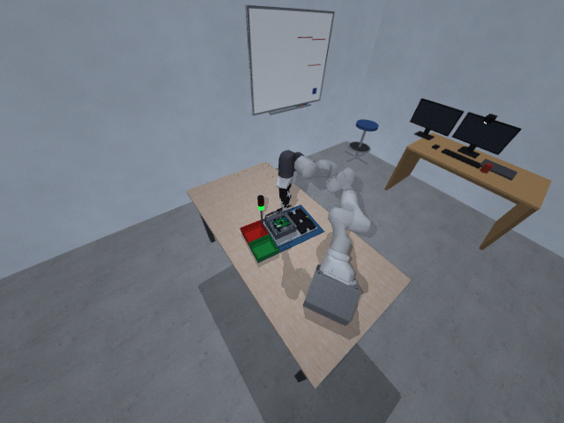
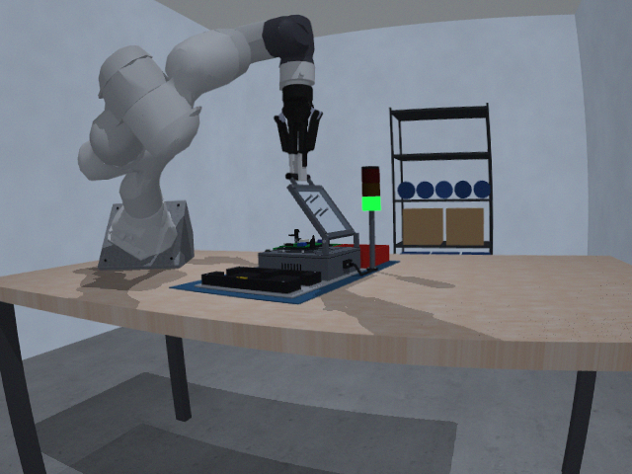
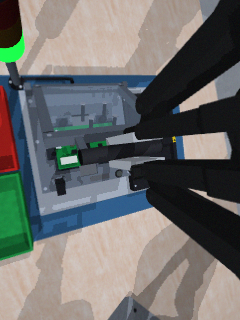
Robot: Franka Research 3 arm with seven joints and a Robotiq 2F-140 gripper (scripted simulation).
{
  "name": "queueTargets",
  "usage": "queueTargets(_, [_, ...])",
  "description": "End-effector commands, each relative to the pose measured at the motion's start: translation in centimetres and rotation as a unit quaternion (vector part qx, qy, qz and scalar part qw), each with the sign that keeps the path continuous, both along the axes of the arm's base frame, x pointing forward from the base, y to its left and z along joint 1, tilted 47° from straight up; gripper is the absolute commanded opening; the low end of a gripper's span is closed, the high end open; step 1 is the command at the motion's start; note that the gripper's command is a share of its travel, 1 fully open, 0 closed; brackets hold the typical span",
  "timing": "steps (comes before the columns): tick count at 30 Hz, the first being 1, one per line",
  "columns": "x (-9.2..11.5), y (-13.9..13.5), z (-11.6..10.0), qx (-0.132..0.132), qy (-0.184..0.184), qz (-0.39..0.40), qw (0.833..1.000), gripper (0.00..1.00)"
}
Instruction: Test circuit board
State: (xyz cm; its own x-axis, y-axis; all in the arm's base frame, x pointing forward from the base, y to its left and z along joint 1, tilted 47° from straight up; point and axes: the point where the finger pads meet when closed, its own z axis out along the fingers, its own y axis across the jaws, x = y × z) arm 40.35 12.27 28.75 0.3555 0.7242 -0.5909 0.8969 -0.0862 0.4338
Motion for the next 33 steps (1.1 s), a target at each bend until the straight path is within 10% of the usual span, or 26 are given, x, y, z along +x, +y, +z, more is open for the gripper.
queueTargets(1, [0.69, 0.46, 0.82, -0.002, -0.001, 0.008, 1.000, 0.00])
queueTargets(33, [1.12, 0.72, 1.39, -0.002, -0.001, 0.008, 1.000, 0.00])
